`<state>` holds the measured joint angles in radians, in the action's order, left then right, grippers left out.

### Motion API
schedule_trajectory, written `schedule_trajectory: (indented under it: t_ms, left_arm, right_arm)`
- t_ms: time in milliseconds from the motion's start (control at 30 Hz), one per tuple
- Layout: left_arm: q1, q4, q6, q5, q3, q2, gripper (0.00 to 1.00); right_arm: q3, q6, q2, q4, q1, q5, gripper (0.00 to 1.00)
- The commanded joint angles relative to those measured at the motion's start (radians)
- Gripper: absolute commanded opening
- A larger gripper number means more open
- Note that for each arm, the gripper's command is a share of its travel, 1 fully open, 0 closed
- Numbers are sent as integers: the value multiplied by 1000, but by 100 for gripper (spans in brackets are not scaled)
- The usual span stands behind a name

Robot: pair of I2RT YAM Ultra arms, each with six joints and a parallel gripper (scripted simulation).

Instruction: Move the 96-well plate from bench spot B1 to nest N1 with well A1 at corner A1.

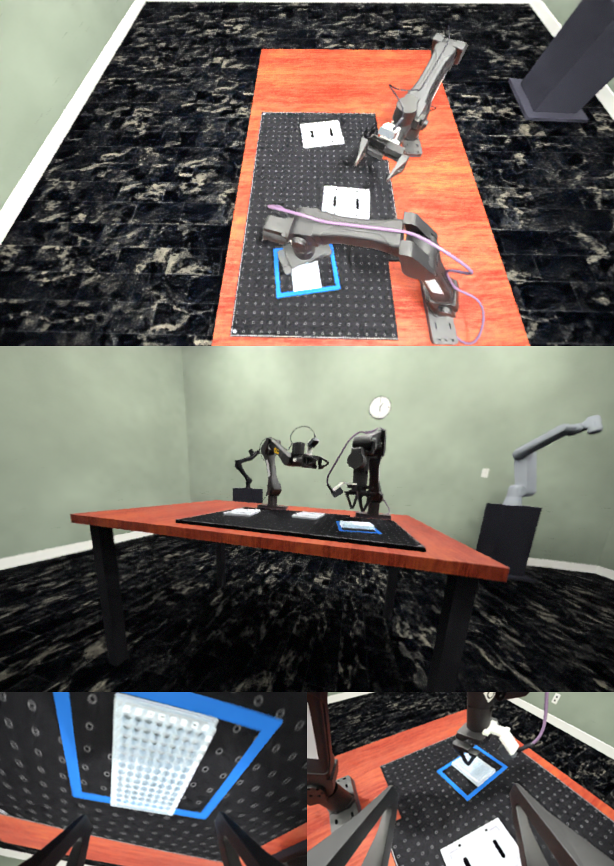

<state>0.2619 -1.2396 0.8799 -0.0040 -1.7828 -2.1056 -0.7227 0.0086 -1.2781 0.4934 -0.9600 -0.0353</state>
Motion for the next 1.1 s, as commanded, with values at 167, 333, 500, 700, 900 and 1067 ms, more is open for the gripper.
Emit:
schedule_trajectory:
  t_ms: [167, 333, 500, 700, 900, 1067]
  left_arm:
    - [-15, 35, 289, 2, 25, -10, 100]
    - [-16, 37, 277, 4, 28, -9, 100]
    - [-18, 53, 286, 4, 44, -10, 100]
    - [-21, 87, 290, 4, 73, -14, 100]
    - [-21, 109, 287, 4, 91, -19, 100]
    - [-21, 135, 287, 4, 111, -25, 100]
  right_arm:
    - [-8, -5, 17, 23, -2, 13, 100]
    - [-8, -5, 17, 23, -2, 13, 100]
    - [-8, -5, 17, 23, -2, 13, 100]
    - [-8, -5, 17, 23, -2, 13, 100]
    - [-8, -5, 17, 23, -2, 13, 100]
    - [-8, -5, 17, 23, -2, 13, 100]
